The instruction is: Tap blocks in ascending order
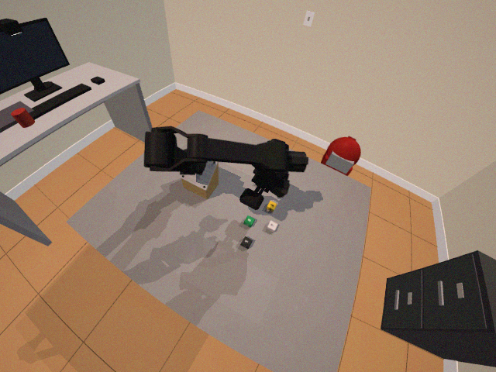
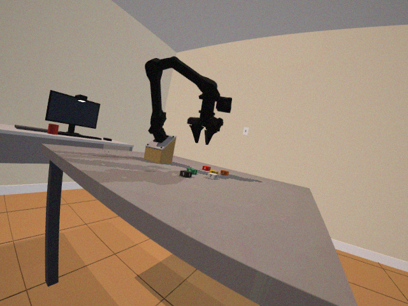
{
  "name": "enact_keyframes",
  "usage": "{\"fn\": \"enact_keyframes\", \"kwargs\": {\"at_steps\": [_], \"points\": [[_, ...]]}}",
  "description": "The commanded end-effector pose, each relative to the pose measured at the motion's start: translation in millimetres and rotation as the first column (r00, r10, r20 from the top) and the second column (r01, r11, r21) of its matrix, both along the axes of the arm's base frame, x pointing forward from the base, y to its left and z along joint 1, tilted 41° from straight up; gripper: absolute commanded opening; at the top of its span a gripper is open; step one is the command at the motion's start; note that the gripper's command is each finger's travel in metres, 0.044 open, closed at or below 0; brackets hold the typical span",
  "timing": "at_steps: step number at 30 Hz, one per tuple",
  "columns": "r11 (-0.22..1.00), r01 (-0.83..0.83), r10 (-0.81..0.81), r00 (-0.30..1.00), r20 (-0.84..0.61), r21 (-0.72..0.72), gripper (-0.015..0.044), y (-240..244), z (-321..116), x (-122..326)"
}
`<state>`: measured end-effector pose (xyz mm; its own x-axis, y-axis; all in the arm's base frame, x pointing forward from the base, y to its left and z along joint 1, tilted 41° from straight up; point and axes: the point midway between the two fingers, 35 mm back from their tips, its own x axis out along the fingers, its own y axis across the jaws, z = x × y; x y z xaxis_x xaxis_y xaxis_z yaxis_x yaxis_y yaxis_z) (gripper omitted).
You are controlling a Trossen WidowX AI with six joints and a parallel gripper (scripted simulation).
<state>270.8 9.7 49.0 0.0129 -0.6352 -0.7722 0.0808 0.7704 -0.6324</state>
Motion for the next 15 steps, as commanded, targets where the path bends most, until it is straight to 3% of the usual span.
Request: {"fn": "enact_keyframes", "kwargs": {"at_steps": [1,7,15], "points": [[1.0,-0.009,0.009,1.0,-0.02,0.01,0.04,52,-43,-3],[1.0,-0.002,0.002,1.0,-0.019,-0.007,0.04,116,-104,-30],[1.0,-0.002,0.002,1.0,-0.019,-0.009,0.04,119,-108,-32]]}}
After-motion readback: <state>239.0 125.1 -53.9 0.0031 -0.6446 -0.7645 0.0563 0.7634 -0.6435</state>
